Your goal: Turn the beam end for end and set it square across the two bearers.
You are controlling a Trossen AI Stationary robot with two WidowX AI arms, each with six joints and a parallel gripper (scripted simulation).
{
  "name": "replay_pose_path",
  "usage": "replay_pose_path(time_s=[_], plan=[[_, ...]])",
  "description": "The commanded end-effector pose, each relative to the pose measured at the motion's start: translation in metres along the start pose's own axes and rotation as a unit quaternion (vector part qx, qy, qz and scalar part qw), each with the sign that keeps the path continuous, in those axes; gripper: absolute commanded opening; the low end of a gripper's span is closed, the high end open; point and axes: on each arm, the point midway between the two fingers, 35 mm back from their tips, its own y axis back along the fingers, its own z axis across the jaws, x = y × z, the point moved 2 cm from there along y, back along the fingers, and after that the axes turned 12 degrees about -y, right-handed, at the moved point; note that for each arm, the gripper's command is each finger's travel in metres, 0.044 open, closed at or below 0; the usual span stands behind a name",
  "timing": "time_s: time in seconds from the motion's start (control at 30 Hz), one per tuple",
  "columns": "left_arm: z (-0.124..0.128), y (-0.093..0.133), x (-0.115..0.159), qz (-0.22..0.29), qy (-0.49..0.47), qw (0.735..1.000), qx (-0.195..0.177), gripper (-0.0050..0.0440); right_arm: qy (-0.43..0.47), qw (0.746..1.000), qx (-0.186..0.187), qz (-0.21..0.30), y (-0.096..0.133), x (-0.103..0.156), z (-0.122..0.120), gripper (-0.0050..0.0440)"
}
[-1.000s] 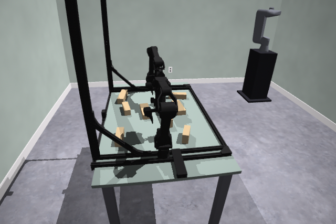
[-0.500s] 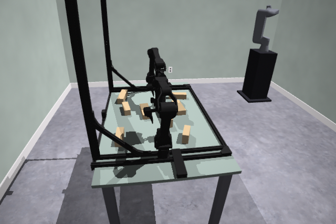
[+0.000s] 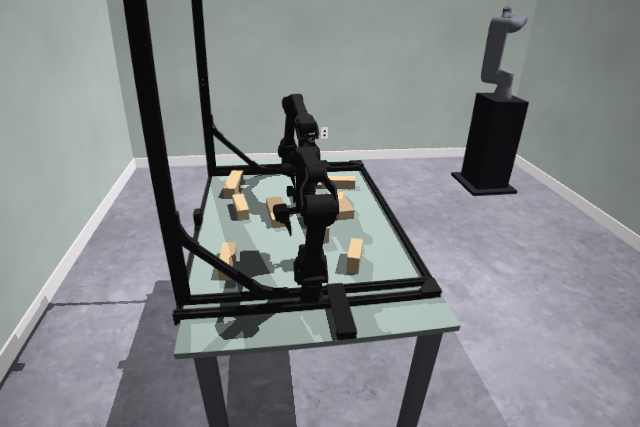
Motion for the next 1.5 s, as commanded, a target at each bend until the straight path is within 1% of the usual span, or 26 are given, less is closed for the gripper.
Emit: replay_pose_path(time_s=[0.0,0.57,0.8,1.3,1.37,1.47], plan=[[0.003,-0.005,-0.008,0.005,-0.001,1.000,0.001,0.0410,-0.003,1.000,0.000,0.001,0.000,0.001,0.000,0.0440],[0.012,-0.014,-0.034,0.005,-0.001,1.000,0.001,0.0410,-0.003,1.000,0.000,0.001,0.000,0.001,0.000,0.0440],[0.012,-0.021,-0.036,0.005,-0.001,1.000,0.001,0.0410,-0.003,1.000,0.000,0.001,0.000,0.001,0.000,0.0440],[0.013,-0.073,-0.036,0.005,-0.003,1.000,0.001,0.0410,-0.003,1.000,0.000,0.001,0.000,0.001,0.000,0.0440],[0.013,-0.073,-0.036,0.005,-0.003,1.000,0.001,0.0410,-0.003,1.000,0.000,0.001,0.000,0.001,0.000,0.0440],[0.012,-0.082,-0.036,0.005,-0.003,1.000,0.001,0.0410,-0.003,1.000,0.000,0.001,0.000,0.001,0.000,0.0440]])
